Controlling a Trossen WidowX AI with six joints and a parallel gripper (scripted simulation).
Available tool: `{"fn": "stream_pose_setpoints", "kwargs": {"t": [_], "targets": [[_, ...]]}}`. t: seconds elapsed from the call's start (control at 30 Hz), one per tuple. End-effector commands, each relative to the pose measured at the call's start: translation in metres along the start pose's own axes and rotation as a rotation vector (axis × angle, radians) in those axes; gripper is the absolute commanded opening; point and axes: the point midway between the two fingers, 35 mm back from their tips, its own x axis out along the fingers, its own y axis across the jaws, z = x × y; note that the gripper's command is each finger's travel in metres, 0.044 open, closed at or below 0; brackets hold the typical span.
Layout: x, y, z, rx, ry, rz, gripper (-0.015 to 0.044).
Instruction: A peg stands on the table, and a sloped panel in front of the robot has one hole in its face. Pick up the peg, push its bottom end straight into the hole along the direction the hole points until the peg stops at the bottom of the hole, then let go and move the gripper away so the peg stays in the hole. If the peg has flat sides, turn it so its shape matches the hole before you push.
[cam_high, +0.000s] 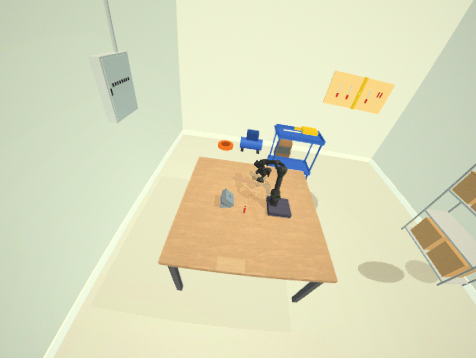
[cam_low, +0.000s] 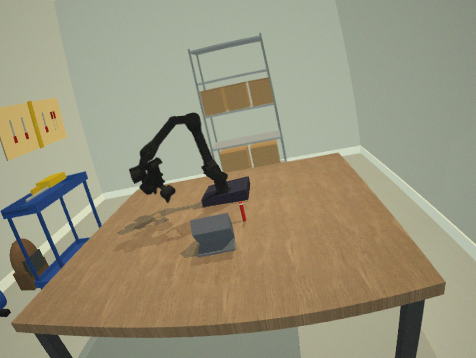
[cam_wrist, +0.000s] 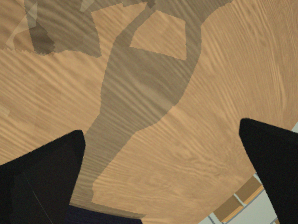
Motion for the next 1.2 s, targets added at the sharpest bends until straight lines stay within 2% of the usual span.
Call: {"fn": "stream_pose_setpoints", "kwargs": {"t": [0.0,1.17], "targets": [[-0.007,0.015,0.008,-0.013,-0.026,0.015,0.044],[-0.072,0.135,0.037,-0.147,-0.221,0.094,0.044]]}}
